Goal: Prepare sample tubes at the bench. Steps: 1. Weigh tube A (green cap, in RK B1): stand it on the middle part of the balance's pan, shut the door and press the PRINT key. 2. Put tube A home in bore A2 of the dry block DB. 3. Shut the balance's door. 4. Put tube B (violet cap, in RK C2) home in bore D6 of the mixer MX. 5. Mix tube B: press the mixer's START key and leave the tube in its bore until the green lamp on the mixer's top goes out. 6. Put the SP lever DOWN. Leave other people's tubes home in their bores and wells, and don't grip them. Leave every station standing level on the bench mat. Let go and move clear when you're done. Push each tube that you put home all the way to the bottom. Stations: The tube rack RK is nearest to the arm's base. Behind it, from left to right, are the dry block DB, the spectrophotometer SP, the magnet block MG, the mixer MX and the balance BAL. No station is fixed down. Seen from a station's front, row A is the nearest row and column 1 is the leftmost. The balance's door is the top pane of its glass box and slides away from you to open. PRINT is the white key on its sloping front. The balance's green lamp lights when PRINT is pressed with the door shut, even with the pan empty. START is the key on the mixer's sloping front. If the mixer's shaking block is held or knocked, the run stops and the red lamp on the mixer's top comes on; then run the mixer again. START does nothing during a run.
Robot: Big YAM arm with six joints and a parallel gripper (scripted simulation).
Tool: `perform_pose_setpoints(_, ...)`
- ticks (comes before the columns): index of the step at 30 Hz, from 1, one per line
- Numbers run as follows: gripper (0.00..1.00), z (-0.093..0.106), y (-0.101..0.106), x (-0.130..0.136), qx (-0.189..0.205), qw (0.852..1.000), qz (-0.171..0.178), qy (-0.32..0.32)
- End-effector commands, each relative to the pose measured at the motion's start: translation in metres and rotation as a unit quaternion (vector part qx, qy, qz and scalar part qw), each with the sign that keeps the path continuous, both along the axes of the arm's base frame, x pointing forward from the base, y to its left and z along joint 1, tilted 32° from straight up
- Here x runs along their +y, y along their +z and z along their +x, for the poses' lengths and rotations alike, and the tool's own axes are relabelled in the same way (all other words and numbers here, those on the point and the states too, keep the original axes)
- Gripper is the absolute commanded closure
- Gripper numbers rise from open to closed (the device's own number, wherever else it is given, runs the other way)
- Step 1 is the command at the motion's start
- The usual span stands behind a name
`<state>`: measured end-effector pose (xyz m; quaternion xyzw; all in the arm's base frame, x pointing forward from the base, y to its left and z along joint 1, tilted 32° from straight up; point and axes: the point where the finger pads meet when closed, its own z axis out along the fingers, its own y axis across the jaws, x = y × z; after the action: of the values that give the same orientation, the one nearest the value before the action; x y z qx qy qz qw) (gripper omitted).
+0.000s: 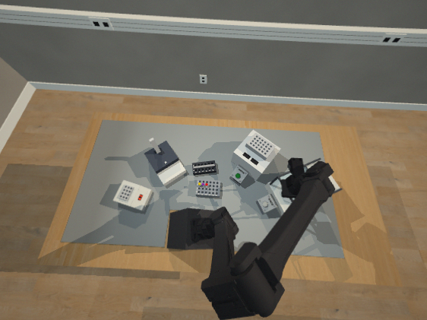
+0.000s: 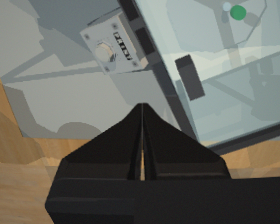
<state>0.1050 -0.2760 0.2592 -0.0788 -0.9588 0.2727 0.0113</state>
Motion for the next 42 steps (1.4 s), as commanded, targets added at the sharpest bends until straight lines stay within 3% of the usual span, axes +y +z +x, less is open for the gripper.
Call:
perform_pose_setpoints(1, 1.00, 0.006, -0.001, -0.005, -0.039, 0.997, -0.010, -0.061)
perform_pose_setpoints(5, 1.00, -0.006, -0.012, -0.003, -0.074, 0.991, -0.024, -0.112)
perform_pose_setpoints(8, 1.00, 0.001, -0.018, -0.003, -0.093, 0.985, -0.018, -0.145)
perform_pose_setpoints(9, 1.00, 0.007, 0.007, -0.012, -0.114, 0.981, -0.037, -0.150)
perform_pose_setpoints(10, 1.00, -0.008, -0.020, -0.002, -0.113, 0.977, -0.029, -0.176)
perform_pose_setpoints(11, 1.00, -0.010, -0.028, -0.001, -0.122, 0.974, -0.030, -0.189)
perform_pose_setpoints(15, 1.00, -0.003, -0.038, -0.002, -0.147, 0.960, -0.022, -0.235)
perform_pose_setpoints(16, 1.00, 0.001, -0.022, -0.007, -0.161, 0.957, -0.033, -0.238)
perform_pose_setpoints(17, 1.00, -0.012, -0.039, -0.001, -0.167, 0.950, -0.034, -0.262)
perform_pose_setpoints(19, 1.00, -0.012, -0.039, -0.001, -0.167, 0.950, -0.034, -0.262)
perform_pose_setpoints(24, 1.00, -0.009, -0.056, 0.000, -0.199, 0.925, -0.029, -0.323)
perform_pose_setpoints(26, 1.00, -0.018, -0.065, 0.002, -0.226, 0.907, -0.040, -0.353)
perform_pose_setpoints(29, 1.00, -0.016, -0.072, 0.002, -0.242, 0.888, -0.037, -0.389)
perform_pose_setpoints(30, 1.00, -0.011, -0.069, 0.001, -0.252, 0.883, -0.037, -0.395)
perform_pose_setpoints(31, 1.00, -0.005, -0.048, -0.008, -0.270, 0.878, -0.050, -0.393)
perform_pose_setpoints(32, 1.00, -0.020, -0.078, 0.002, -0.262, 0.868, -0.043, -0.419)
perform_pose_setpoints(34, 1.00, -0.023, -0.089, 0.003, -0.277, 0.851, -0.043, -0.444)
perform_pose_setpoints(37, 1.00, -0.016, -0.093, 0.004, -0.278, 0.849, -0.036, -0.448)
perform_pose_setpoints(39, 1.00, -0.010, -0.068, -0.007, -0.311, 0.830, -0.051, -0.460)
perform_pose_setpoints(42, 1.00, -0.011, -0.069, -0.005, -0.311, 0.830, -0.052, -0.461)
